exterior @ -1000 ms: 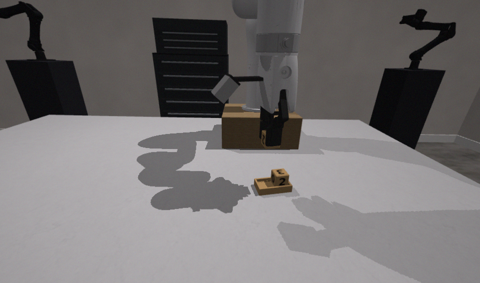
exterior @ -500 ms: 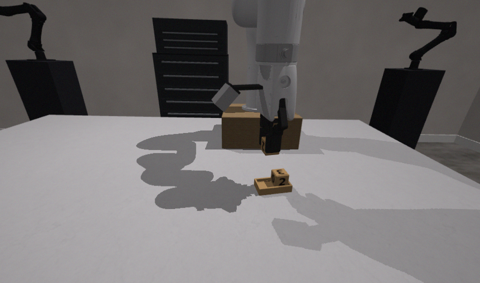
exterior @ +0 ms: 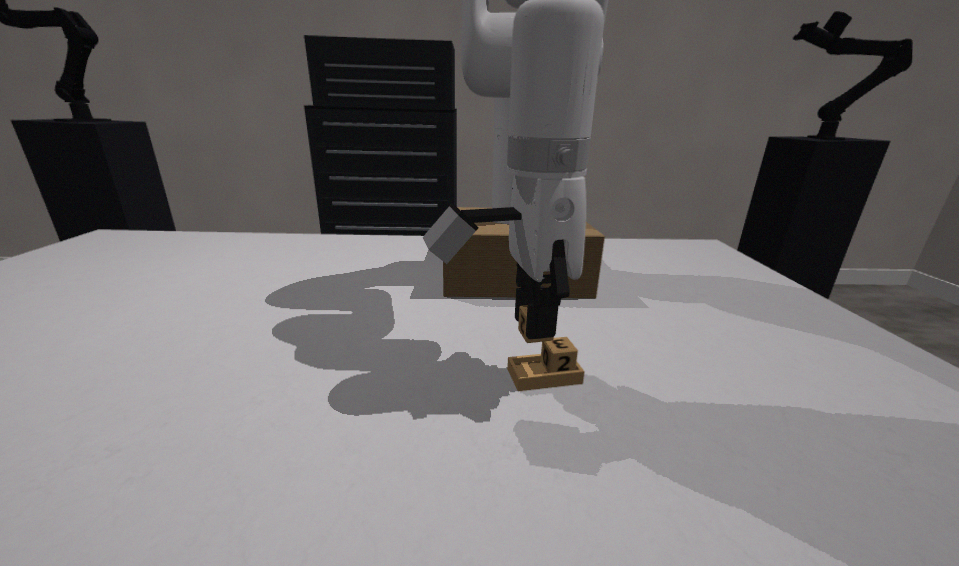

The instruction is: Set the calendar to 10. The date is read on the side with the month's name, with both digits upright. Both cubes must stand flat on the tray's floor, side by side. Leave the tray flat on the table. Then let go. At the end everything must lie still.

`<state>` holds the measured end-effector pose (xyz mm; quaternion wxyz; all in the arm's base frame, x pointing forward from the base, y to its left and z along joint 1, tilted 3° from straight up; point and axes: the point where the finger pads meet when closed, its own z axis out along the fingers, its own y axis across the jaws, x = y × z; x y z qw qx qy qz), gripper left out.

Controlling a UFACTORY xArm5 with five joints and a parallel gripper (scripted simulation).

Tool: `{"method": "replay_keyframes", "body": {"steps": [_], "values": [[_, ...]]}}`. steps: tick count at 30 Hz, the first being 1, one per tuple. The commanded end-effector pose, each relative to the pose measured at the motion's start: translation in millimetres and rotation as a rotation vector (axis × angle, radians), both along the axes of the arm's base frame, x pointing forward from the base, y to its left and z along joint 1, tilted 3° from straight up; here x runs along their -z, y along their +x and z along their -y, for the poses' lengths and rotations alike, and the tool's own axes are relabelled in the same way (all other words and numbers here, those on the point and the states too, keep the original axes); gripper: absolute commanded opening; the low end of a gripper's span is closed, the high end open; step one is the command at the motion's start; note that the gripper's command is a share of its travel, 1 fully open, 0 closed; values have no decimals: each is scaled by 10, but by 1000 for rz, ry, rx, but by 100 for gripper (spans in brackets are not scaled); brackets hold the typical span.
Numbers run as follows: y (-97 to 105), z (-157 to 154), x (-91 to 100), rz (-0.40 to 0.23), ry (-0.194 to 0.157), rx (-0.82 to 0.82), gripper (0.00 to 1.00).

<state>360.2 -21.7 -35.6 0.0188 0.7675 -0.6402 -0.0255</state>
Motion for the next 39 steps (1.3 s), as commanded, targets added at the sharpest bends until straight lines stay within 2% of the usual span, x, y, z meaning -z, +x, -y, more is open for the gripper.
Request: {"method": "replay_keyframes", "body": {"steps": [1,39], "values": [[13,3,54,4,0,0,29],[11,4,87,4,0,0,29]]}}
